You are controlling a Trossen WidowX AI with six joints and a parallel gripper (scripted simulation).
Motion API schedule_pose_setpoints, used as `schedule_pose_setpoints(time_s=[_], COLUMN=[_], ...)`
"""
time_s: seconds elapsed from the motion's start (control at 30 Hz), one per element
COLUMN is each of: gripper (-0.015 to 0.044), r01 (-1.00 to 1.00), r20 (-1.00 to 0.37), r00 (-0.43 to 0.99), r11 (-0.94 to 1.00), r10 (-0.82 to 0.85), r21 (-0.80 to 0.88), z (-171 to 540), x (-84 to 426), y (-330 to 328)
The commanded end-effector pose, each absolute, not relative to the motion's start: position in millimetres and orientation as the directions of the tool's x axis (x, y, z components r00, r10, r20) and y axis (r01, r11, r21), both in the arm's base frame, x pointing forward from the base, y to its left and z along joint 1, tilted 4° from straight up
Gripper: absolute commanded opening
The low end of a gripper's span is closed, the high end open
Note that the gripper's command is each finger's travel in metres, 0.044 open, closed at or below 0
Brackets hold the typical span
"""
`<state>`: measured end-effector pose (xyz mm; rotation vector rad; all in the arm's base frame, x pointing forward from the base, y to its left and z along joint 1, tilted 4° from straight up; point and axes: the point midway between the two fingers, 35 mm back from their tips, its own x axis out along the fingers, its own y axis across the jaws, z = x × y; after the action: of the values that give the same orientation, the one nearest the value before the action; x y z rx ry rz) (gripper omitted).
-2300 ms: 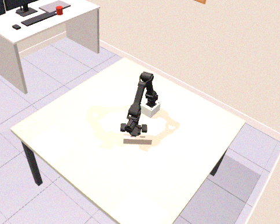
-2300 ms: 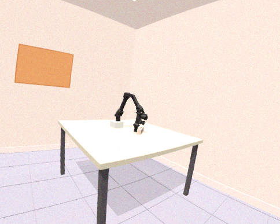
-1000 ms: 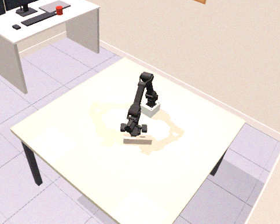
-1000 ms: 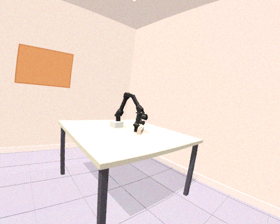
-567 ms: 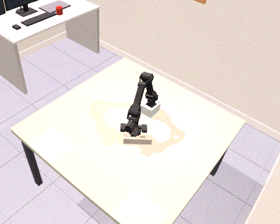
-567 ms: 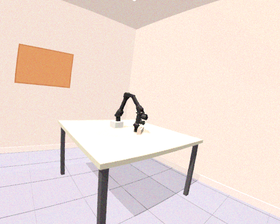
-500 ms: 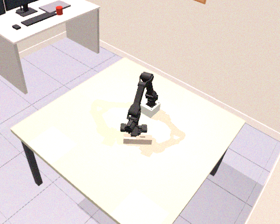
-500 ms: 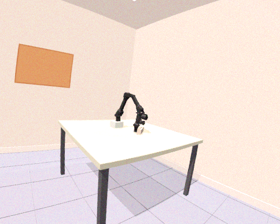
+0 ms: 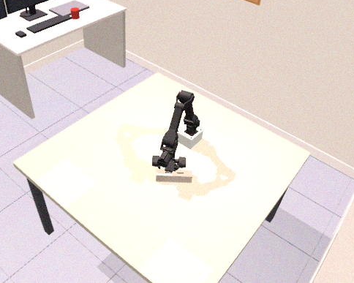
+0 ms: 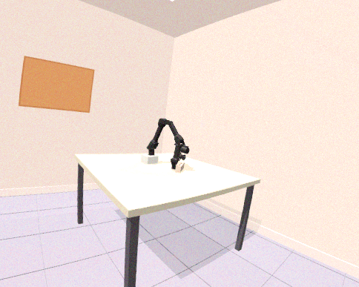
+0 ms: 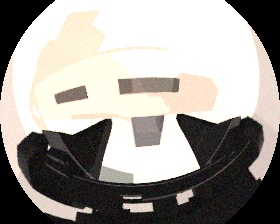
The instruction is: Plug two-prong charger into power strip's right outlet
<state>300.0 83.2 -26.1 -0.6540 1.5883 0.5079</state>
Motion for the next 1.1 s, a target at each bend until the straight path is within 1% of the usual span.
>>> schedule_pose_setpoints(time_s=[0.0, 1.07], gripper=[0.0440, 0.0440], r01=[-0.674, -0.675], r20=[-0.992, -0.994], r00=[-0.056, -0.040], r11=[0.737, 0.737], r10=[-0.115, -0.102], r21=[-0.048, -0.049], z=[-26.6, -26.4], x=[298.4, 290.9], y=[82.3, 75.6])
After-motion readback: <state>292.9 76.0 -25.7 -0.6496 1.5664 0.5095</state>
